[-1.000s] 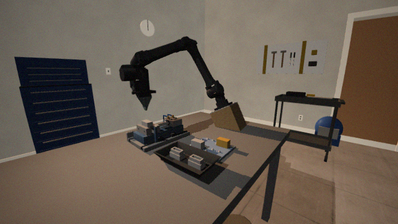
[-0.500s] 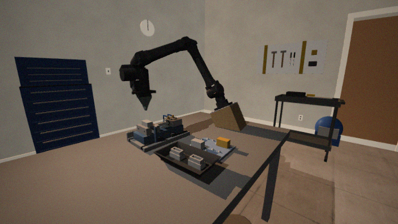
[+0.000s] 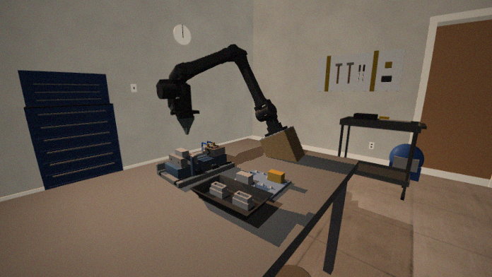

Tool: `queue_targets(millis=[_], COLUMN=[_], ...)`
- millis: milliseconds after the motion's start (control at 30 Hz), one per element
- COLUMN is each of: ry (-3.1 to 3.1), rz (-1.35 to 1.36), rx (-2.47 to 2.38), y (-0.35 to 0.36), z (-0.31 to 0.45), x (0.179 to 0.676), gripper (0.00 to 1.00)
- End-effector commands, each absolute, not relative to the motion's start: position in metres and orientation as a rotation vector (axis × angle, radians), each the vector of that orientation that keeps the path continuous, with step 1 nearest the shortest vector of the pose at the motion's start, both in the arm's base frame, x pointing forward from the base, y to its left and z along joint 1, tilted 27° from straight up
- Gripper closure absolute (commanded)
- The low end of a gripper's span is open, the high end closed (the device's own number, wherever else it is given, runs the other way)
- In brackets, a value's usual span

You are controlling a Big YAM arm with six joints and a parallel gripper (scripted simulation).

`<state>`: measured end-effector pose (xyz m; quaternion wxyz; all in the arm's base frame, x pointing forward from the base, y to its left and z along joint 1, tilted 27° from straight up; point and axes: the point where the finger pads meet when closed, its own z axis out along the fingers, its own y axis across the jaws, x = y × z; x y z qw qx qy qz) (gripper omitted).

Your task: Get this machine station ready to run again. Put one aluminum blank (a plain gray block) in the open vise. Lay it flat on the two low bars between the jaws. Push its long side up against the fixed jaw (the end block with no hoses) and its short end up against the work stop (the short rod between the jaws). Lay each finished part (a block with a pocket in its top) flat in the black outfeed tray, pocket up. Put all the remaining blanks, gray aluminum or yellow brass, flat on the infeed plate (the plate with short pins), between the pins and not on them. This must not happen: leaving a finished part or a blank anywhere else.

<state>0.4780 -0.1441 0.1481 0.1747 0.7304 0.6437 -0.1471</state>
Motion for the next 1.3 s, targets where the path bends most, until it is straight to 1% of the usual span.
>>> queue_targets(millis=[0,933,1267], ry=[1.835,1.824,1.836], rz=[-0.383,-0.372,-0.385], rx=[2.03,2.03,2.031], y=[-0.1343,-0.1345,-0.1356], z=[0.1561,0.1621,0.1528], x=[0.4921,0.494,0.4906], gripper=[1.0,1.0,1.0])
